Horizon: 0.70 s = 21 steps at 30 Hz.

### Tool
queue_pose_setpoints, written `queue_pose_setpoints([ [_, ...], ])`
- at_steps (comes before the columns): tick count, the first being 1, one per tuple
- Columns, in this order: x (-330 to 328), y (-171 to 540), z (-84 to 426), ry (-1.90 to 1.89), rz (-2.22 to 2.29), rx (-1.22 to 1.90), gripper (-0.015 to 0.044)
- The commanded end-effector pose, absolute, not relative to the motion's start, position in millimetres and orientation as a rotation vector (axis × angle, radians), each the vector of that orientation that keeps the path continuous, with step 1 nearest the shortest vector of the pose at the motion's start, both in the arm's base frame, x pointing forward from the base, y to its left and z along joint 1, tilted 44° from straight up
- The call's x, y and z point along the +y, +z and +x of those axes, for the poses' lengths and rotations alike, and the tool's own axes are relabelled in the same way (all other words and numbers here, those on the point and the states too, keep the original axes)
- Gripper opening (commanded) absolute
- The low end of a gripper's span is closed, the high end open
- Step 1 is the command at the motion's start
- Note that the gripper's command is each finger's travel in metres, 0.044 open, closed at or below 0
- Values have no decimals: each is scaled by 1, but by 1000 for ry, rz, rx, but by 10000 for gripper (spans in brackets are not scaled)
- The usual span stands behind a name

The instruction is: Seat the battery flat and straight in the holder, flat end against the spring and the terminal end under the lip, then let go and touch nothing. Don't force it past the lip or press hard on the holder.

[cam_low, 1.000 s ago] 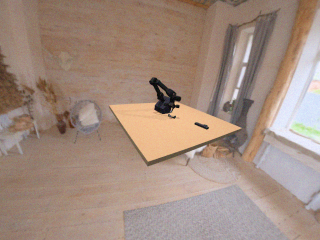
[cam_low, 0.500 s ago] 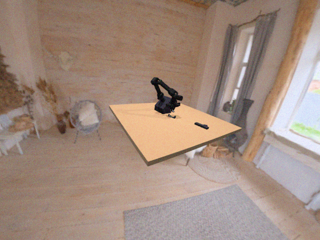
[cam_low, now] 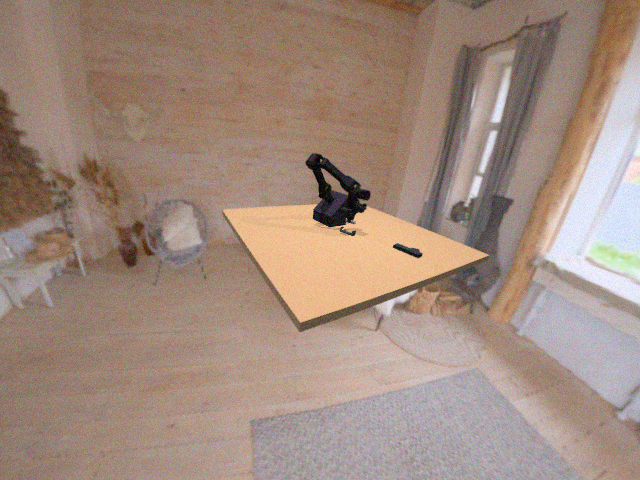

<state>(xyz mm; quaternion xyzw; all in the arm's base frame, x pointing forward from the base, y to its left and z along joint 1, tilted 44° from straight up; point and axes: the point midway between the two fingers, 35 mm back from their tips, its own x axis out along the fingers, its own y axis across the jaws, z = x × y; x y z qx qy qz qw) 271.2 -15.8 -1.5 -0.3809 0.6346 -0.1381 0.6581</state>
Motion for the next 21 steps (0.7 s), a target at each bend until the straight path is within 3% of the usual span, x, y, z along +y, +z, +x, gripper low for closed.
queue_pose_setpoints([
  [1,-20,-8,271,-287,-862,1416,66],
  [21,-40,-24,278,-196,-859,1240,66],
])
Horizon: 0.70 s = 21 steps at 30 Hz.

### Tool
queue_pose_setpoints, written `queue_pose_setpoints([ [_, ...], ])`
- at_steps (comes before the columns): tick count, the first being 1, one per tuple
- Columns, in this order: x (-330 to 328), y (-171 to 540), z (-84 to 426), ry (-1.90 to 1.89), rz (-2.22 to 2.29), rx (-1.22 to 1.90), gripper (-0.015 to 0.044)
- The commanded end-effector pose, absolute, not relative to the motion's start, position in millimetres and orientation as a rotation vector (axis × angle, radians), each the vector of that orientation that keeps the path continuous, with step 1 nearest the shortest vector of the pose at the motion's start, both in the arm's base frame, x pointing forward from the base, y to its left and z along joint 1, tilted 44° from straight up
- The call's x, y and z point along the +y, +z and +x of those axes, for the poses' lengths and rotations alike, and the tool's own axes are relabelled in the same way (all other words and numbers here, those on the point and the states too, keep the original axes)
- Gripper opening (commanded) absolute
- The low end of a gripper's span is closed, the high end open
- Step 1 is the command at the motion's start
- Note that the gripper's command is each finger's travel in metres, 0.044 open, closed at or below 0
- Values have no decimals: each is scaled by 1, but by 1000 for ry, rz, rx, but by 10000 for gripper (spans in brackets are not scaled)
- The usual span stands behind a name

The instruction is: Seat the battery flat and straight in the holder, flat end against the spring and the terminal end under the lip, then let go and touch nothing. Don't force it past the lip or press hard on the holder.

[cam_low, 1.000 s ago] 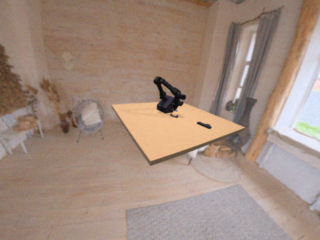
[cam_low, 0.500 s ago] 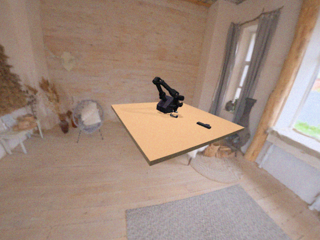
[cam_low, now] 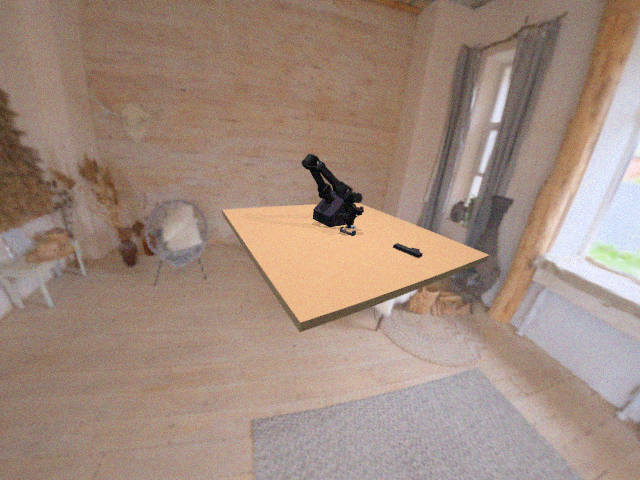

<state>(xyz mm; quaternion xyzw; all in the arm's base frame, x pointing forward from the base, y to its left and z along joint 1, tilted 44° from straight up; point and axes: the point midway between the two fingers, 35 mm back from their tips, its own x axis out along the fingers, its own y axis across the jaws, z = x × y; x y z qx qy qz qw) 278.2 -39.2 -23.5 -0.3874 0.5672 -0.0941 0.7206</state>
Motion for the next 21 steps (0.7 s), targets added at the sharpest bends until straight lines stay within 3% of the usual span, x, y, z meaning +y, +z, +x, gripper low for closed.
queue_pose_setpoints([
  [1,-40,-25,278,-194,-858,1237,66],
  [21,-48,-36,275,-122,-842,1136,66],
])
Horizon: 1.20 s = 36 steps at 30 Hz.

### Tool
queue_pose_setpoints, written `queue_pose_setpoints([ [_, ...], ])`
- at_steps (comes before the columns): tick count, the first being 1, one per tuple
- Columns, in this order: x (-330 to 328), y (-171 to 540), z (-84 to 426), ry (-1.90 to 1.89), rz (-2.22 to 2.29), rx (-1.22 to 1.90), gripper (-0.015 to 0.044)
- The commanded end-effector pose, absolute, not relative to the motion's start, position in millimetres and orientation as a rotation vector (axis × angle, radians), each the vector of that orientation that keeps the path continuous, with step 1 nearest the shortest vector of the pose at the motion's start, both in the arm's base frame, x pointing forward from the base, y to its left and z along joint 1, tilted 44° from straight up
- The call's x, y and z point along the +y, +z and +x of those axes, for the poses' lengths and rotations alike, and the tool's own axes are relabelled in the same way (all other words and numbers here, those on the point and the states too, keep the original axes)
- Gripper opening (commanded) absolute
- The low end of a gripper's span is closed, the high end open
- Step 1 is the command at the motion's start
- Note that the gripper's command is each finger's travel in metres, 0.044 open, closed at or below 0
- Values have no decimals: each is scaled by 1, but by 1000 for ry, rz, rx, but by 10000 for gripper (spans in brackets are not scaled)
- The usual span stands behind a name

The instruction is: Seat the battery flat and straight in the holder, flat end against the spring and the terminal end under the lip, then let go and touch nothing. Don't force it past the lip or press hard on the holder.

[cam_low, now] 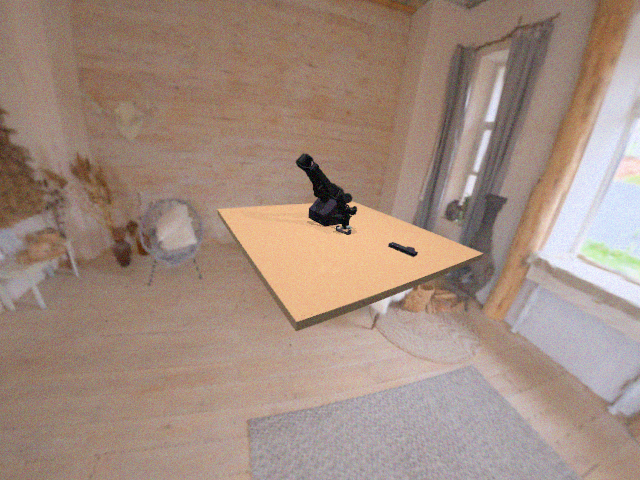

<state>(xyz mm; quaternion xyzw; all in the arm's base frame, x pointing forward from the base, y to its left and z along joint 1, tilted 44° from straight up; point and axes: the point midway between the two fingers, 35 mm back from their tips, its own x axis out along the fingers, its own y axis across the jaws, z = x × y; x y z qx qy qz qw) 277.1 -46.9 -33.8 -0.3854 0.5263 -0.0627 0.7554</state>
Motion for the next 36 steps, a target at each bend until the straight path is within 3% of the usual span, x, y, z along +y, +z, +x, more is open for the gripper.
queue_pose_setpoints([
  [1,-48,-36,275,-119,-842,1130,66],
  [36,-61,-35,258,-47,-851,1012,66],
])
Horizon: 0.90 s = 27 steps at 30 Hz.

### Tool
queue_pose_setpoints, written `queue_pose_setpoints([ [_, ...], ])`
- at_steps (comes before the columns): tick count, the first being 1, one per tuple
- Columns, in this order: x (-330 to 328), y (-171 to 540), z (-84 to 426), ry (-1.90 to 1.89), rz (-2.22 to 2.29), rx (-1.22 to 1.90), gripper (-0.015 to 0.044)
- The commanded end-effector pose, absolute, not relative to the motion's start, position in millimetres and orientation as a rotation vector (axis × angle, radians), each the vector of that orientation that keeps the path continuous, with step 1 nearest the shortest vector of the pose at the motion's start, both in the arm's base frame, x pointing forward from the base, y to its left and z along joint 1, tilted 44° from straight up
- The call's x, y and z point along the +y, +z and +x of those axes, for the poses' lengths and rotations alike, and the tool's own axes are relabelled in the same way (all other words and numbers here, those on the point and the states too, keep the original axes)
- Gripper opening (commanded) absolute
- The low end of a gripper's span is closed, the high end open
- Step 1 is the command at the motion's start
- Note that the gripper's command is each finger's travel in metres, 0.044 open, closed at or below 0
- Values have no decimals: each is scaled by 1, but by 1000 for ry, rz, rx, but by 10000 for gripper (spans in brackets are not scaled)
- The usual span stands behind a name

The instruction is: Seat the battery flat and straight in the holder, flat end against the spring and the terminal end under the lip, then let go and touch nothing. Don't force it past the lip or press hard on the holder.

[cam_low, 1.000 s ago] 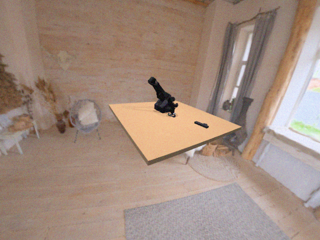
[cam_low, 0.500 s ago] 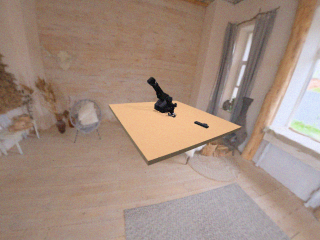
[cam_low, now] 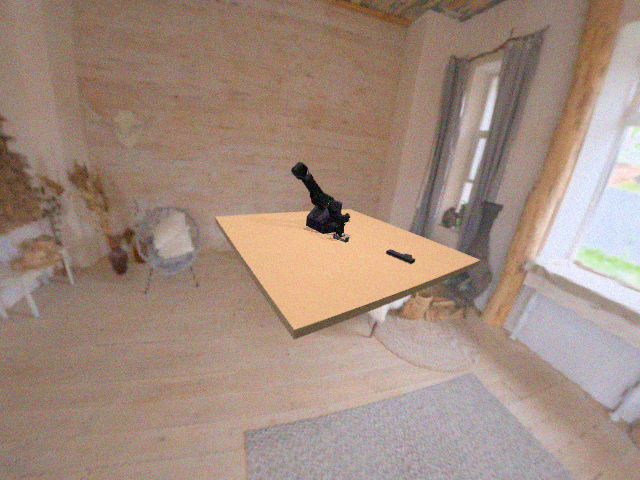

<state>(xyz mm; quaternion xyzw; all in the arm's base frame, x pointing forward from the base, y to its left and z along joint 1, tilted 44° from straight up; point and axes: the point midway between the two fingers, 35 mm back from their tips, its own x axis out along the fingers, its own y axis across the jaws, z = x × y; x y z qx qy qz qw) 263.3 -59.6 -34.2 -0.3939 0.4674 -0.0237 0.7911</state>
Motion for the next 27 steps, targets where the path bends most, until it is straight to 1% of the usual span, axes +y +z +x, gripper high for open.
queue_pose_setpoints([
  [1,-61,-35,257,-47,-851,1012,66],
  [15,-64,-34,247,-47,-851,1016,66],
  [27,-63,-38,251,-59,-831,1061,66],
])
